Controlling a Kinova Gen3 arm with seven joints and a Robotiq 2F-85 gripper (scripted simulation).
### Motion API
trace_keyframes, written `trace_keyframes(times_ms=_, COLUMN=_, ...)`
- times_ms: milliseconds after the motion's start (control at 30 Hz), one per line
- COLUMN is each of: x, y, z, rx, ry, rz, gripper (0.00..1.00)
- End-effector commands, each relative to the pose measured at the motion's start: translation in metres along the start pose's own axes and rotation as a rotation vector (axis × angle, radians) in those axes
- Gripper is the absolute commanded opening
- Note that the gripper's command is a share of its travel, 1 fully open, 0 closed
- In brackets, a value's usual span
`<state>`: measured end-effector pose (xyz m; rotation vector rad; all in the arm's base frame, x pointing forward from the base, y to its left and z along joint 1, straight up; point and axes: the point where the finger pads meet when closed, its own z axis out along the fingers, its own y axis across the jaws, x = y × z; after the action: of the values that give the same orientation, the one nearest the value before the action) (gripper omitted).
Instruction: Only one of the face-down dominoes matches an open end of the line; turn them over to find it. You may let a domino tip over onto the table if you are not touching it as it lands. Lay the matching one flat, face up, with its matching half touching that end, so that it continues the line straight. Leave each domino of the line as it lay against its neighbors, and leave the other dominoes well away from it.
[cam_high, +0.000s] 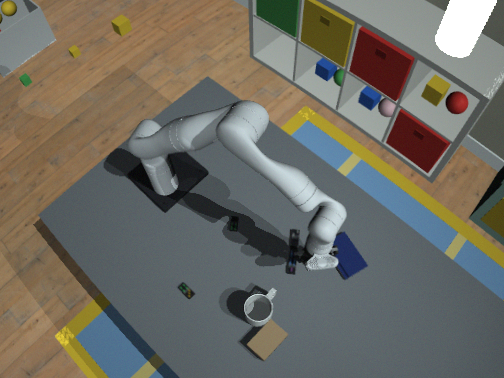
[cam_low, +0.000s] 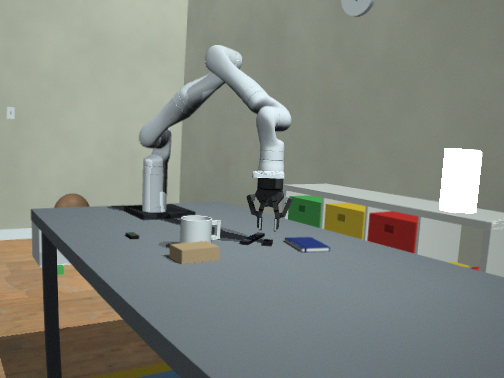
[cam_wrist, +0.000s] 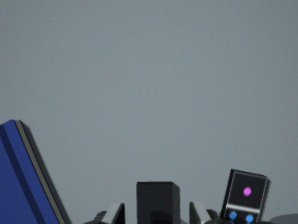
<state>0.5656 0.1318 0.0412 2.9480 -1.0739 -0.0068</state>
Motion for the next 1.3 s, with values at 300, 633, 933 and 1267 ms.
trace_keyframes(times_ms=300, x=-0.001, y=-0.001, z=0.022, rx=0.003, ry=-0.004, rz=0.004, gripper=0.47)
trace_keyframes(times_ms=633, x=-0.001, y=-0.001, z=0.026, rx=0.003, ry=-0.004, rz=0.004, gripper=0.47)
trace_keyframes(times_ms=933, x=-0.001, y=-0.001, z=0.026, rx=0.003, ry=-0.004, rz=0.004, gripper=0.47)
trace_keyframes(times_ms=1267, x=-0.001, y=-0.001, z=0.026, rx=0.003, ry=-0.004, rz=0.004, gripper=0.47)
